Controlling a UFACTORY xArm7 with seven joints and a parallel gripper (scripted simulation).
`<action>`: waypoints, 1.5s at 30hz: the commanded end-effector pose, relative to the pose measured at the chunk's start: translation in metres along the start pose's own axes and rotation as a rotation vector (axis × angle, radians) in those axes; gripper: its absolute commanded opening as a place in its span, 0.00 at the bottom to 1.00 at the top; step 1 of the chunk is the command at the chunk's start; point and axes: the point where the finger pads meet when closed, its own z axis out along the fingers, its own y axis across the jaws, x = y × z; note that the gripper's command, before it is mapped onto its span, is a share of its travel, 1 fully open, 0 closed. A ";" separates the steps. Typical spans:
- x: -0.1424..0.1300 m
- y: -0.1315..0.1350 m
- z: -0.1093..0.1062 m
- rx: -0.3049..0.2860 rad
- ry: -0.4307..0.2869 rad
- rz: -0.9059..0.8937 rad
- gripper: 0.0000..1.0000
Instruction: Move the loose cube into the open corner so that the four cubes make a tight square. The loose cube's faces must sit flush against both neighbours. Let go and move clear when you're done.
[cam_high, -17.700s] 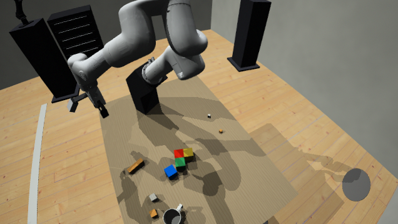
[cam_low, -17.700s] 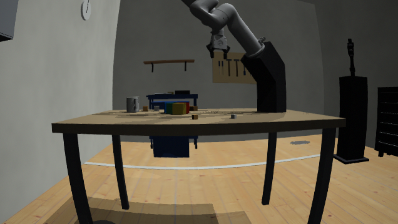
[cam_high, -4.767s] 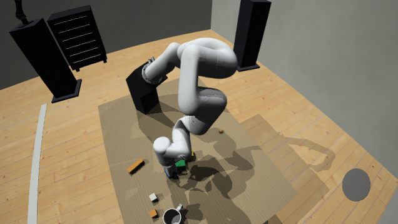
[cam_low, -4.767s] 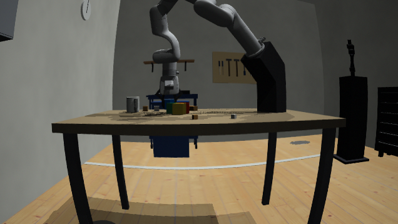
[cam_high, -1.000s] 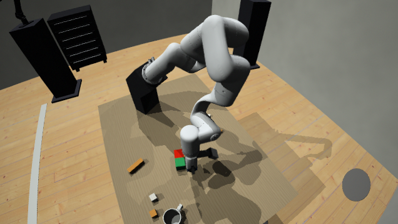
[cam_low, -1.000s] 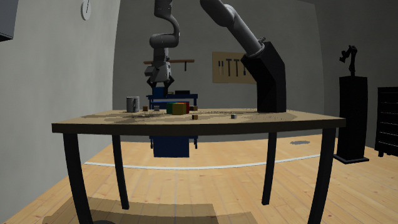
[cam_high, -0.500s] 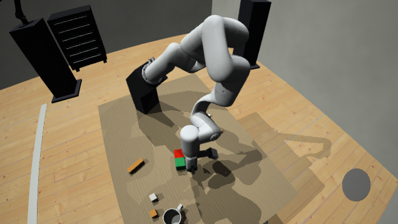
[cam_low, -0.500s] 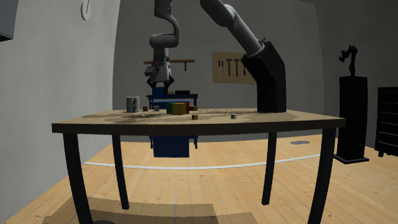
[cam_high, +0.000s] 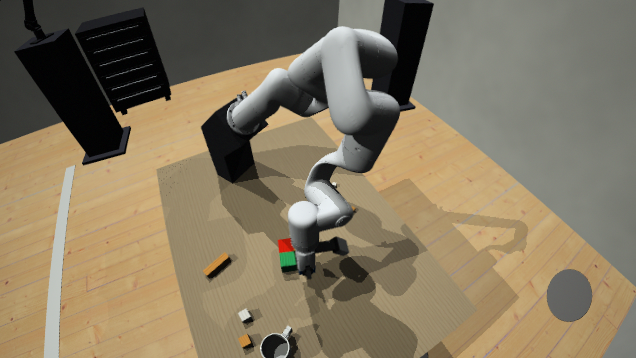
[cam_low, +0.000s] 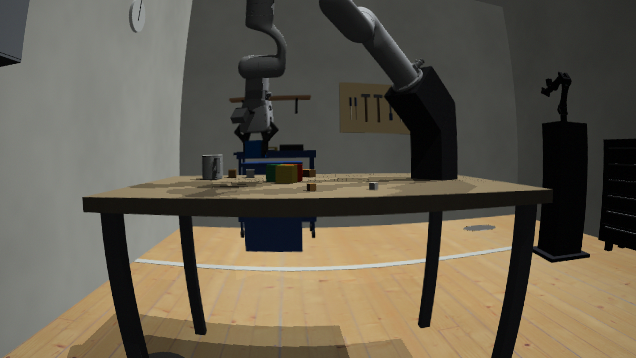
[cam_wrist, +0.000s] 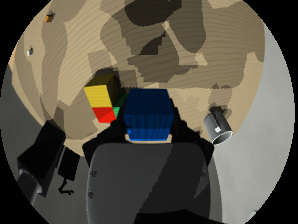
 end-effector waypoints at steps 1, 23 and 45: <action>0.000 0.001 0.002 -0.003 -0.001 0.000 0.00; 0.000 0.001 0.029 -0.003 -0.001 0.000 0.00; 0.000 0.001 0.059 -0.003 -0.001 0.000 0.00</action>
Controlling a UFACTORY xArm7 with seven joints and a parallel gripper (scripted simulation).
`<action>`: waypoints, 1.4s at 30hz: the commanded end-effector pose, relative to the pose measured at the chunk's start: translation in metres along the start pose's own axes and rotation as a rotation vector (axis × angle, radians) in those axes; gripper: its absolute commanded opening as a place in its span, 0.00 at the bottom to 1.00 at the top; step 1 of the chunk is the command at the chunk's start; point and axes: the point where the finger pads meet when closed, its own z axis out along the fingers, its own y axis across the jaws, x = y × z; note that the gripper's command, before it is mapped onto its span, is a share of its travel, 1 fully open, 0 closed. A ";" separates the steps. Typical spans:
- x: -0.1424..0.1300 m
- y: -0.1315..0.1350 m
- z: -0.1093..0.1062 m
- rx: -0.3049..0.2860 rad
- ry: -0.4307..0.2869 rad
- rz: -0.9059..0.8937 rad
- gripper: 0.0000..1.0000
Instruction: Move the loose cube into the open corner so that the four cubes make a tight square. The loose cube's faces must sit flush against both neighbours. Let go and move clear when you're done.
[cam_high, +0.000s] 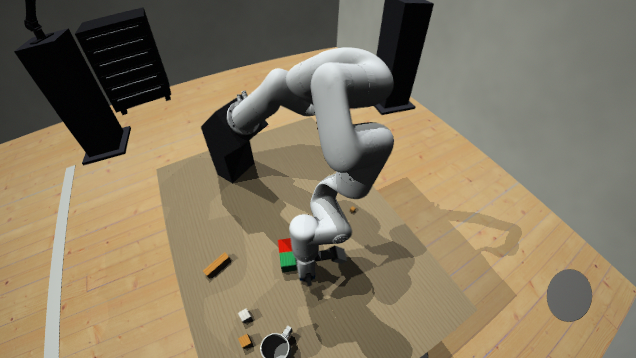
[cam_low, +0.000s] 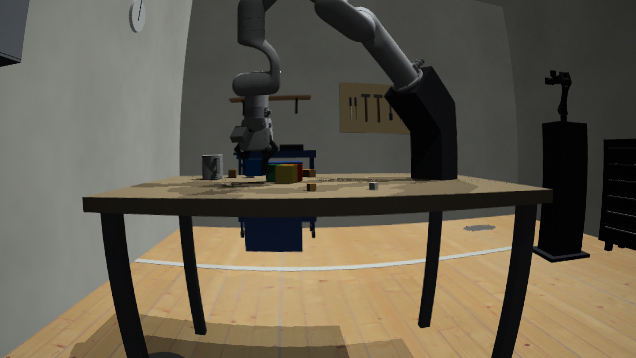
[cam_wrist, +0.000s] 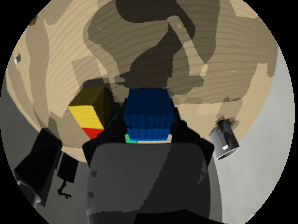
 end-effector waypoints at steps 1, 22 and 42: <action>0.000 0.001 0.004 -0.004 -0.001 0.000 0.00; 0.000 0.002 0.017 -0.004 -0.001 0.000 0.00; 0.000 0.002 0.018 -0.004 -0.001 0.000 0.00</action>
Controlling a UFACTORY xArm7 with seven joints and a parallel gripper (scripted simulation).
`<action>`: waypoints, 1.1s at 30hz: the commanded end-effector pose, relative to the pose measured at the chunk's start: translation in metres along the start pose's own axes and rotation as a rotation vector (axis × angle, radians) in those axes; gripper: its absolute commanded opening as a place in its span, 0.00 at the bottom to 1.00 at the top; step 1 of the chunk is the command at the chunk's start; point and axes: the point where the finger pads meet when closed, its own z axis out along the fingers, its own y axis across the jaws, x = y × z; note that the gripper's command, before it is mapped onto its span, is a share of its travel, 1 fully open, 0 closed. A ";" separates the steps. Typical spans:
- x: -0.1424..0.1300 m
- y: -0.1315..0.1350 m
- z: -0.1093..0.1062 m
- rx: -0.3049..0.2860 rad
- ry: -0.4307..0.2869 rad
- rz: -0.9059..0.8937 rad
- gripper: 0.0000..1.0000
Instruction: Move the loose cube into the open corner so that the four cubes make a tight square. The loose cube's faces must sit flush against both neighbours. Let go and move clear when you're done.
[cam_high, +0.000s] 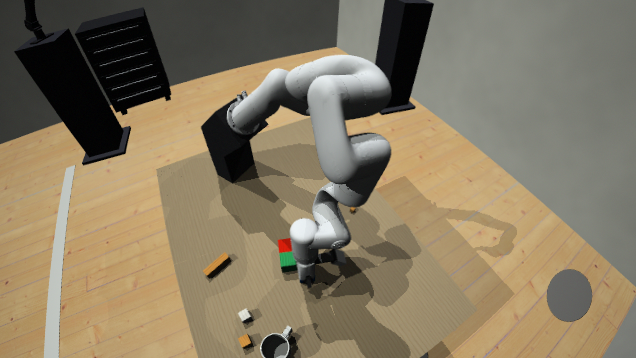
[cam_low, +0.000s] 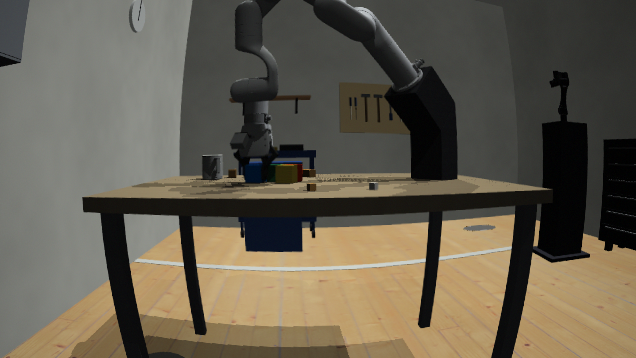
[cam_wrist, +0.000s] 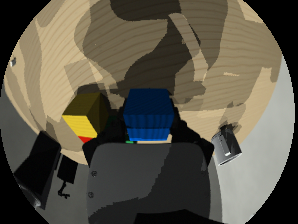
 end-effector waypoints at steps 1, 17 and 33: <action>0.000 0.001 -0.001 -0.003 -0.001 0.000 0.00; 0.000 0.001 -0.001 -0.003 -0.001 0.000 0.83; 0.000 0.001 -0.001 -0.003 -0.001 0.000 0.83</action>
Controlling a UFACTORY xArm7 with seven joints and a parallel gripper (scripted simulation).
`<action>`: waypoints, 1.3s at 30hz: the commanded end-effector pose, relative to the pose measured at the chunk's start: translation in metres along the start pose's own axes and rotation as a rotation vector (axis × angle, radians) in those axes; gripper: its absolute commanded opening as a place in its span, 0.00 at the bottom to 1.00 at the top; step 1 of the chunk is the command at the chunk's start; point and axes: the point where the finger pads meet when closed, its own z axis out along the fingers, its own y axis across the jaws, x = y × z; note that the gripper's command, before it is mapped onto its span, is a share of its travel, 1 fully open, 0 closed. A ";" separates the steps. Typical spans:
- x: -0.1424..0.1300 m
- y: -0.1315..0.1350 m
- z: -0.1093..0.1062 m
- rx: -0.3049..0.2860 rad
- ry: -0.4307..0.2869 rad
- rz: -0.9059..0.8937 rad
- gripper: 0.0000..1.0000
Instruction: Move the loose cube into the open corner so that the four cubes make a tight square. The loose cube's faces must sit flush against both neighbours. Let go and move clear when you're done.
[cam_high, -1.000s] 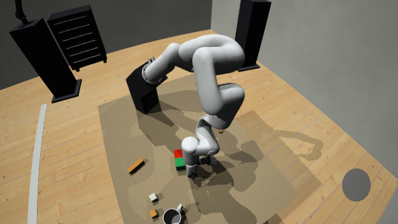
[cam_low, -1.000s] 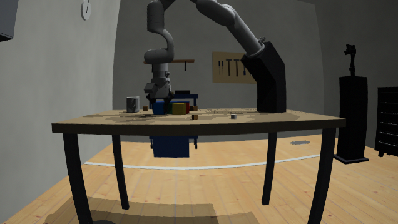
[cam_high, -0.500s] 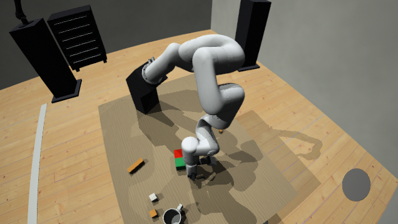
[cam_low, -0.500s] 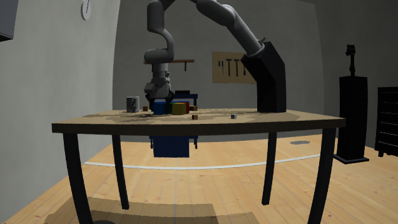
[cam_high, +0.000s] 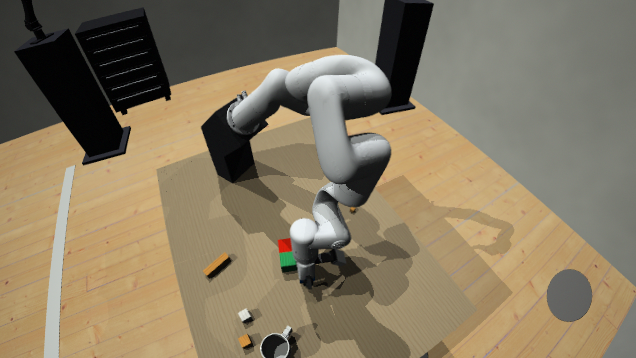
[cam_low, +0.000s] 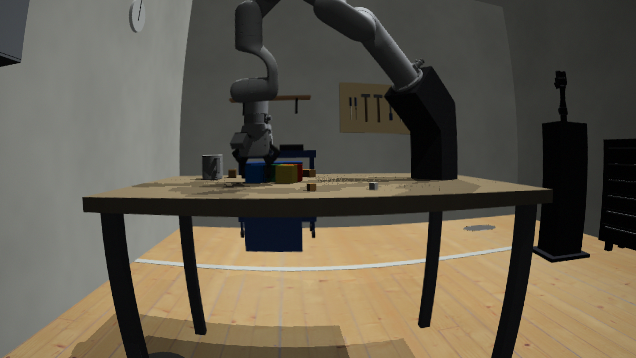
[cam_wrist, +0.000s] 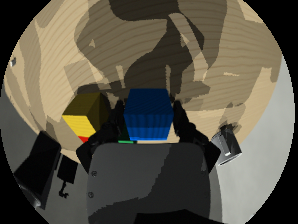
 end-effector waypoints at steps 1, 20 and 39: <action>0.000 0.001 -0.001 -0.003 -0.001 0.000 0.83; 0.000 0.001 -0.014 -0.003 -0.001 0.000 0.83; 0.000 0.001 -0.062 -0.003 -0.001 0.000 0.83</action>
